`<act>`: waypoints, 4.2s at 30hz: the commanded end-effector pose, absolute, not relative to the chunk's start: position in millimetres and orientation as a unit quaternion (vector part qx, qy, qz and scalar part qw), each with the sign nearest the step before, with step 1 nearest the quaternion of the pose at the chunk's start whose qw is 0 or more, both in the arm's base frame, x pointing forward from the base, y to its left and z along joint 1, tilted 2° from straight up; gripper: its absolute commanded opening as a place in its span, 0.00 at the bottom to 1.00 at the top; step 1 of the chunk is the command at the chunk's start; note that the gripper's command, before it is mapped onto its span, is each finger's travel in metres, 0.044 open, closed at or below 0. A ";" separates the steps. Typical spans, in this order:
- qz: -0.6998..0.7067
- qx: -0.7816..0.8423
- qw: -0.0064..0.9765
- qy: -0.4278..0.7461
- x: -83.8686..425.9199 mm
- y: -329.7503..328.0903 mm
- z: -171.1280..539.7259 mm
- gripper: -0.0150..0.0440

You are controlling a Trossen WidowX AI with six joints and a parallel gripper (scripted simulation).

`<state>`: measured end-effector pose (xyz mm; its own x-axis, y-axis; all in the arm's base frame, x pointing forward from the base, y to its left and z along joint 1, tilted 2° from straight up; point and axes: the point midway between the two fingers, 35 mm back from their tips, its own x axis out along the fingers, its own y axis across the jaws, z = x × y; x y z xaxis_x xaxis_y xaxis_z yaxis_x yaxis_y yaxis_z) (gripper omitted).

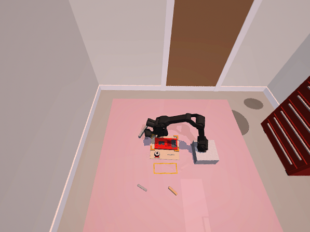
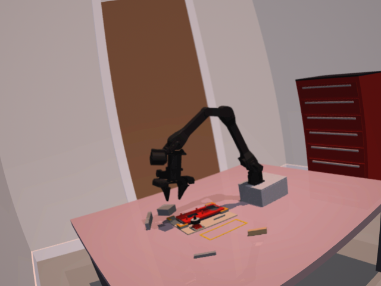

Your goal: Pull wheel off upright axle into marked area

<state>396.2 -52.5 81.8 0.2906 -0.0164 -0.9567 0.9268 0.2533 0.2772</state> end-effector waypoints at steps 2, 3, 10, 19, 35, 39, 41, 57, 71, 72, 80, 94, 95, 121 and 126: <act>-0.402 0.497 0.589 0.495 384.8 -5.0 73.7 0.76; -0.410 0.498 0.578 0.499 381.5 5.2 73.0 0.76; -0.458 0.496 0.528 0.516 359.3 56.6 70.9 0.76; -0.458 0.496 0.528 0.516 367.3 54.9 71.4 0.76; -0.458 0.496 0.528 0.516 369.0 58.3 -1.1 0.76; -0.458 0.496 0.528 0.516 368.6 58.5 -2.9 0.76; -0.457 0.495 0.528 0.518 368.1 58.5 0.4 0.67; -0.457 0.495 0.528 0.518 368.1 58.5 1.5 0.25; -0.457 0.495 0.528 0.518 368.2 58.4 6.1 0.25; -0.457 0.495 0.528 0.518 368.2 58.4 6.4 0.25; -0.457 0.495 0.528 0.517 368.2 58.3 9.1 0.25; -0.457 0.495 0.528 0.517 368.1 58.2 13.7 0.25; -0.457 0.495 0.528 0.517 368.1 58.2 14.0 0.25; -0.457 0.495 0.528 0.517 367.8 58.0 22.6 0.25; -0.457 0.496 0.528 0.516 367.8 58.0 24.3 0.25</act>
<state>370.3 58.4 9.4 0.0415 0.0289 -0.9987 0.9948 0.0923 0.0440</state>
